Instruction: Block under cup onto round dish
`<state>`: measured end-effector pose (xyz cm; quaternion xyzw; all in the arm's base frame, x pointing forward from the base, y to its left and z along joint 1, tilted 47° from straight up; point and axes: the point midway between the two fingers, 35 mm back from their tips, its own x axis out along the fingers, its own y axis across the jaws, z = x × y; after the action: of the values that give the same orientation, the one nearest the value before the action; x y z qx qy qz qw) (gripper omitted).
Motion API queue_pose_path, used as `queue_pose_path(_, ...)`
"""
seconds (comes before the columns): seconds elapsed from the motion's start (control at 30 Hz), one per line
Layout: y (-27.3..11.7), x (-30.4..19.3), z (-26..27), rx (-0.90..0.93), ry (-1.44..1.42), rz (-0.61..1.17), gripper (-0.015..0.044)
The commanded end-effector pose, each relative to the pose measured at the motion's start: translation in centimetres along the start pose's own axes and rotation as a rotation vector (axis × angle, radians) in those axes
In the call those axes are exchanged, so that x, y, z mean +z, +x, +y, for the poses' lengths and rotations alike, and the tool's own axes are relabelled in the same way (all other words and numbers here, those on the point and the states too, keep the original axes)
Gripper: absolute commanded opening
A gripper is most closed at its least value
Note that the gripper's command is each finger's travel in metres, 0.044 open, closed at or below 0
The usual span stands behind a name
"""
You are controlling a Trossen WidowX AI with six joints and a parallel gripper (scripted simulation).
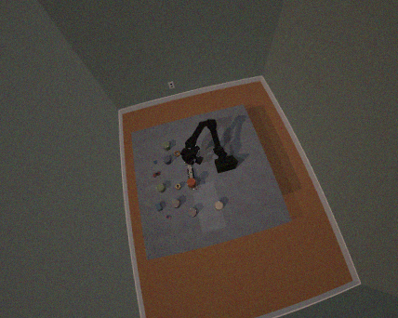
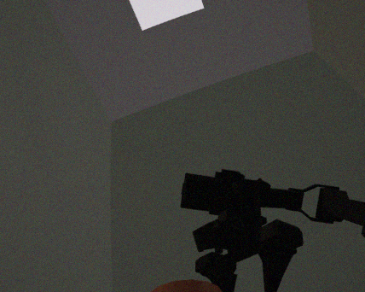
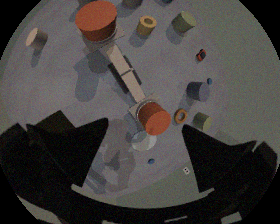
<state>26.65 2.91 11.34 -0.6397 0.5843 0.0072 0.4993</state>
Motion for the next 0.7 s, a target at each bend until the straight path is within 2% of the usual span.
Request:
queue_pose_path(0.0, 1.3, -0.6, -1.3, 0.06, -0.14, 0.022, 0.044)
queue_pose_path(0.47, 5.9, -3.9, -5.0, 0.246, -0.555, 0.018, 0.044)
queue_pose_path(0.67, 6.4, -4.3, -5.3, 0.264, -0.595, 0.011, 0.044)
